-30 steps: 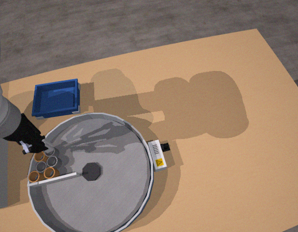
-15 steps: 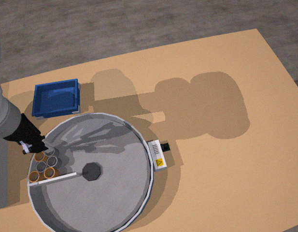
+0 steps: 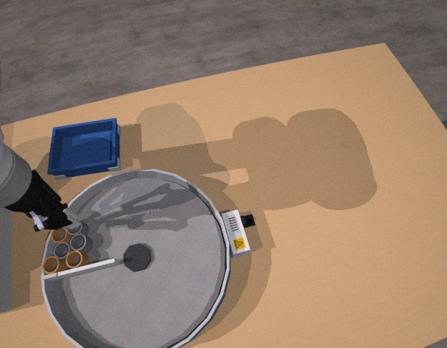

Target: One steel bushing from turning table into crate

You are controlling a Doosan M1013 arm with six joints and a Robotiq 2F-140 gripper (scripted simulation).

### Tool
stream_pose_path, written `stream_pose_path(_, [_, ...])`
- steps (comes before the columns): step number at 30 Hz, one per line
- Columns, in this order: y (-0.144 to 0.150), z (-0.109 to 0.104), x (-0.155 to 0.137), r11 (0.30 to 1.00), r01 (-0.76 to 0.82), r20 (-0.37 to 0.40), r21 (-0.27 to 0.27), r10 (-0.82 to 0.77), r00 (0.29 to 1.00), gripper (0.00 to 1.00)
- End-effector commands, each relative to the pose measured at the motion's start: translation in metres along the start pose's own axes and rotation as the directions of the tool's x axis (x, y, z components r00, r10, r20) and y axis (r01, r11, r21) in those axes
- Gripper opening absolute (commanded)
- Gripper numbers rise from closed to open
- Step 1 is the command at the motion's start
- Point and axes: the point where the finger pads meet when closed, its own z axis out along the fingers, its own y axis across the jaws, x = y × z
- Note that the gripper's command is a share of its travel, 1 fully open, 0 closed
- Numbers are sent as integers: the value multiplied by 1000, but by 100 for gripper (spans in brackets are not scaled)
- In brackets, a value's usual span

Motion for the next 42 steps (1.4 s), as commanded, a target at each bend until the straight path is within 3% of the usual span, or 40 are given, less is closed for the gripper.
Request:
stream_pose_path(1, [0,0,0,1000,0,0,0,0,1000,0])
stream_pose_path(10, [0,-14,0,1000,0,0,0,0,1000,0])
stream_pose_path(23, [0,-66,0,1000,0,0,0,0,1000,0])
stream_pose_path(42, [0,-68,0,1000,0,0,0,0,1000,0])
